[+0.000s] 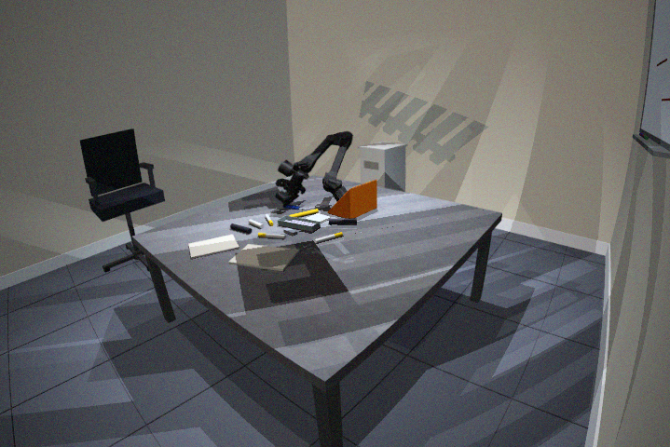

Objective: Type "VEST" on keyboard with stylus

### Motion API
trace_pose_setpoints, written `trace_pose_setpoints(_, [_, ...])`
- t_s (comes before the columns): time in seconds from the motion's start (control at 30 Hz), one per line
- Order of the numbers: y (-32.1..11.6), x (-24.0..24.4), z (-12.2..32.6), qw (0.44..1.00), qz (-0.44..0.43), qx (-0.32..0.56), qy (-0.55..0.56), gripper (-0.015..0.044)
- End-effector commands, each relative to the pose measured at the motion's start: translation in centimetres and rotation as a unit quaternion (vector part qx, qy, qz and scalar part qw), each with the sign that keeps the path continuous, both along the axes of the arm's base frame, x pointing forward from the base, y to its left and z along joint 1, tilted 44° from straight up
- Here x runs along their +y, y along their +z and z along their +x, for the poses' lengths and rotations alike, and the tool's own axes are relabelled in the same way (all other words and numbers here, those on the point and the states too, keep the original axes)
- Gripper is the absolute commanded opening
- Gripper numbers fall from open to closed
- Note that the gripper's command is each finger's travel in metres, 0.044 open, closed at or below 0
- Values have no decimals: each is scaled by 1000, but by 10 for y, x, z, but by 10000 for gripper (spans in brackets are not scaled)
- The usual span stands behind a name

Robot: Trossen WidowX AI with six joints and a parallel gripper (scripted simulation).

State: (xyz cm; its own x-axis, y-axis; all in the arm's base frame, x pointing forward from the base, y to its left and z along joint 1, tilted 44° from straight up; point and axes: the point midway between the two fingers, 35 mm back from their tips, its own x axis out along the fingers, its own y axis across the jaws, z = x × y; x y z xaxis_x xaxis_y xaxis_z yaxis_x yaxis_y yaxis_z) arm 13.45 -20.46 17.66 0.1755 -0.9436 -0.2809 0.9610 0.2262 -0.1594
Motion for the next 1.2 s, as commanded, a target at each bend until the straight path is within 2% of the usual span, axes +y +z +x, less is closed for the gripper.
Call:
trace_pose_setpoints(0.0, [0,0,0,1000,0,0,0,150])
trace_pose_setpoints(0.2, [7,9,2,1000,7,0,-1,150])
trace_pose_setpoints(0.43, [40,41,-2,1000,4,2,2,150])
trace_pose_setpoints(0.7, [37,41,-1,1000,6,16,7,150])
trace_pose_setpoints(0.8, [36,39,1,988,13,146,49,150])
trace_pose_setpoints(0.93, [34,37,3,925,28,355,134,150])
trace_pose_setpoints(1.03, [32,36,4,846,41,489,205,150])
trace_pose_setpoints(1.17, [28,36,3,708,55,632,310,150])
